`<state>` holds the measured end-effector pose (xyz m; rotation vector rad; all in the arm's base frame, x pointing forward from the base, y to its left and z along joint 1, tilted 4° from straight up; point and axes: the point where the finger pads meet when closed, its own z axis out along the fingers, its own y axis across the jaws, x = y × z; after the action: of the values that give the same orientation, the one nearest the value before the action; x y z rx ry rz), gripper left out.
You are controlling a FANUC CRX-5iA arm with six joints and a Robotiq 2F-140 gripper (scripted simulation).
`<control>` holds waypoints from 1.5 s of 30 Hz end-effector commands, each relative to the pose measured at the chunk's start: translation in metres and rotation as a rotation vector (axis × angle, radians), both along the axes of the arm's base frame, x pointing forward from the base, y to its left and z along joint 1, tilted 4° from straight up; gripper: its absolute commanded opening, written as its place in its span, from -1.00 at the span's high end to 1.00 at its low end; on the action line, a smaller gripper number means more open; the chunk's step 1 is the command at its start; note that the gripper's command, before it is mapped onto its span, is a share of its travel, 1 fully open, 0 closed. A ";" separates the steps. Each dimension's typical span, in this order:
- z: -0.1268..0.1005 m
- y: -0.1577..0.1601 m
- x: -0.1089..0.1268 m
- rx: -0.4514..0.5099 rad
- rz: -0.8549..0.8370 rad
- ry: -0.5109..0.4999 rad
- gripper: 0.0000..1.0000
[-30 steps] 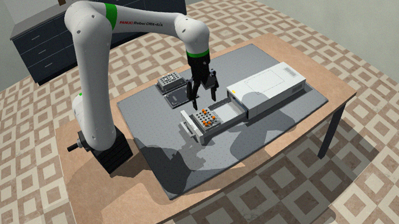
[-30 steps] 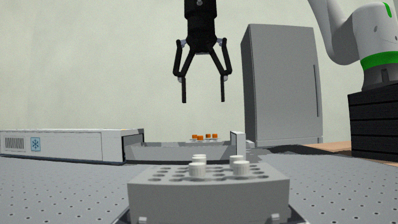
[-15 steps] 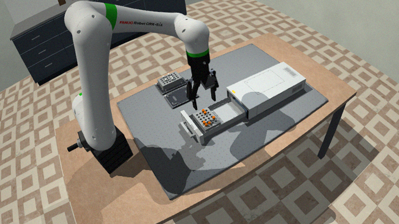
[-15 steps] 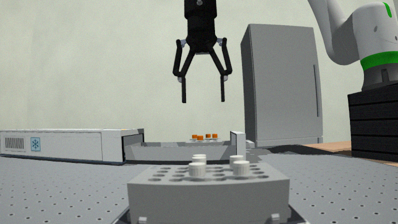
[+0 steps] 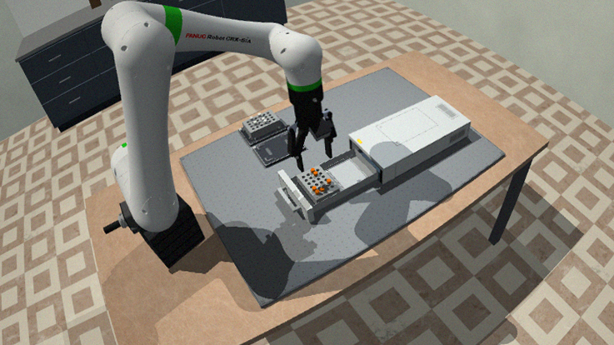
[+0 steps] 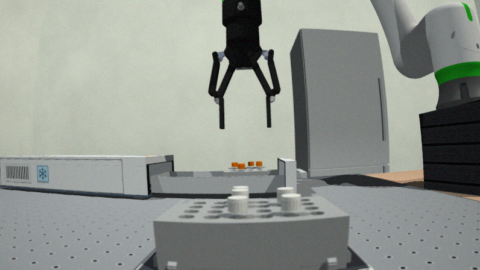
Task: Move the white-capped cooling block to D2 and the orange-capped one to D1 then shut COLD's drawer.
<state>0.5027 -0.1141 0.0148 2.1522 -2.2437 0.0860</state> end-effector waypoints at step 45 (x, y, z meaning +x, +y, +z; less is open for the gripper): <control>-0.055 -0.003 0.002 0.000 0.000 -0.002 -0.32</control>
<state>0.5035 -0.1169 -0.0387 2.1522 -2.2438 0.0859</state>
